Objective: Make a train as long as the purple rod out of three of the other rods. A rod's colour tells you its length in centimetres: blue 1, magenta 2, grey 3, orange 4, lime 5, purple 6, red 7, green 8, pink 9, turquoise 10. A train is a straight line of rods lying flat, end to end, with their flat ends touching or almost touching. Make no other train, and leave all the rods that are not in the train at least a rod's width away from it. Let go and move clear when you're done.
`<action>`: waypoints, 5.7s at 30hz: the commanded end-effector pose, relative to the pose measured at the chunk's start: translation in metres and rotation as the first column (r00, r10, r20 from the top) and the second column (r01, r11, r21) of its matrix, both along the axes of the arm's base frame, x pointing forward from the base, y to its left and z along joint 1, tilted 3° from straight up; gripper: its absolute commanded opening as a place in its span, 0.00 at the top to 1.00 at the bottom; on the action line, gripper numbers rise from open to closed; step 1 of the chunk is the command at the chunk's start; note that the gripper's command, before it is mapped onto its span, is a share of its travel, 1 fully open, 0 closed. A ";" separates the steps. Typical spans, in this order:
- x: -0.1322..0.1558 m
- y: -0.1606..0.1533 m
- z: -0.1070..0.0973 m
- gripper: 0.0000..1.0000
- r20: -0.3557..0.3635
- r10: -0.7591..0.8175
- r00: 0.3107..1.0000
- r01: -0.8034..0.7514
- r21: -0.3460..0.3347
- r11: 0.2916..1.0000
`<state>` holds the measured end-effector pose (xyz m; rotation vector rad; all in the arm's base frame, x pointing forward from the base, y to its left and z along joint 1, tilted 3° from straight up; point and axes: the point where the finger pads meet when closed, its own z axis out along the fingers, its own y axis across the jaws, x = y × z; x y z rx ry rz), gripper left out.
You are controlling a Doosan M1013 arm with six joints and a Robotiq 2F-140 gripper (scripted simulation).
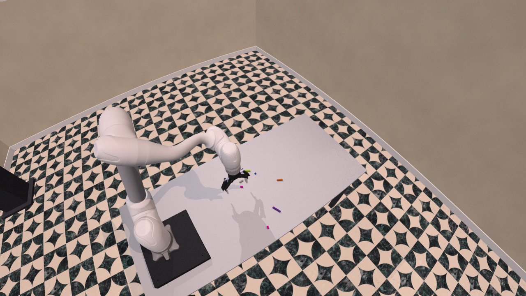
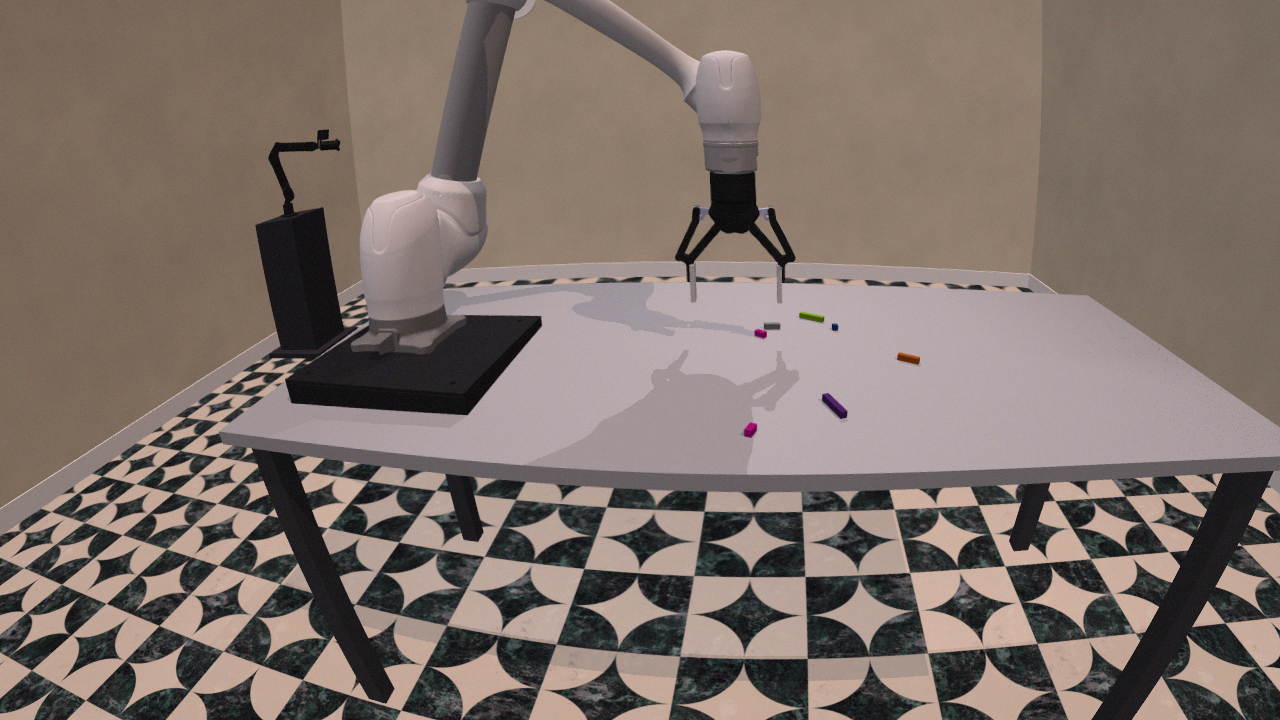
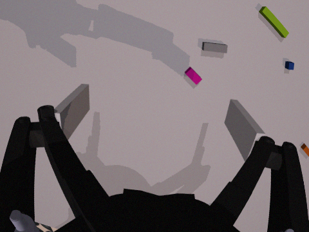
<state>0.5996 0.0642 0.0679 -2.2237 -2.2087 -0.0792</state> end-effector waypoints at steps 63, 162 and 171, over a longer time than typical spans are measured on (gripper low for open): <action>0.065 0.039 0.005 0.00 -0.019 -0.400 0.916 0.400 0.009 0.916; 0.130 0.069 0.007 0.00 -0.038 -0.706 0.707 0.707 0.010 0.708; 0.196 -0.012 0.006 0.00 -0.038 -0.706 0.707 0.707 0.009 0.707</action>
